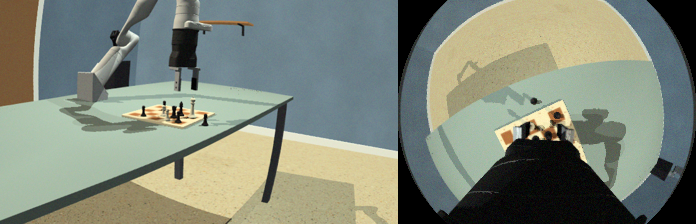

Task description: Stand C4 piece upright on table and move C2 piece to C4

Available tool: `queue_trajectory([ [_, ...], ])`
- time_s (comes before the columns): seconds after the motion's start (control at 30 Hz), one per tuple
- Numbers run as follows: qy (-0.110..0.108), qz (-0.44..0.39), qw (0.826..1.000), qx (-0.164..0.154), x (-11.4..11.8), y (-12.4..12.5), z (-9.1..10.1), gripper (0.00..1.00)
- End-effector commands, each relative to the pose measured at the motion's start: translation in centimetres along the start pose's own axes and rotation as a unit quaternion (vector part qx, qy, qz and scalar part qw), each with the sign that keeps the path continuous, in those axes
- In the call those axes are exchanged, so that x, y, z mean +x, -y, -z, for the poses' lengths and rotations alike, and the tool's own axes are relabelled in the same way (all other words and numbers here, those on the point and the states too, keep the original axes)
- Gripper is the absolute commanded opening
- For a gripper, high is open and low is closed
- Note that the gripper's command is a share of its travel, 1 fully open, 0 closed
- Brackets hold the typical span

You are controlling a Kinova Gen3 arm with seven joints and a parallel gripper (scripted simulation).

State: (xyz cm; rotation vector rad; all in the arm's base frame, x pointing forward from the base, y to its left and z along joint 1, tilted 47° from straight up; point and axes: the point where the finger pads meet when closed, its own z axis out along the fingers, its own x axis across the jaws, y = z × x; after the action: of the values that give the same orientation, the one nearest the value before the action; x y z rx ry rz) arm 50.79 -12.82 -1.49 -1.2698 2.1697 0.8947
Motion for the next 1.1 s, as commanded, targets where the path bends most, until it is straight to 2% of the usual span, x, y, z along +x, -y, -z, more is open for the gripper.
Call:
queue_trajectory([
  [0.0, -0.002, -0.075, 0.997, 0.017, 1.3, -2.4, 1.1, 1.00],
  [0.2, 0.001, -0.173, 0.985, 0.016, 3.1, -6.0, 0.8, 1.00],
  [0.43, 0.001, -0.189, 0.982, 0.016, 3.4, -6.6, 0.7, 1.00],
  [0.47, 0.001, -0.189, 0.982, 0.016, 3.4, -6.6, 0.7, 0.68],
  [1.07, 0.001, -0.189, 0.982, 0.018, 3.4, -6.4, 0.8, 0.68],
])
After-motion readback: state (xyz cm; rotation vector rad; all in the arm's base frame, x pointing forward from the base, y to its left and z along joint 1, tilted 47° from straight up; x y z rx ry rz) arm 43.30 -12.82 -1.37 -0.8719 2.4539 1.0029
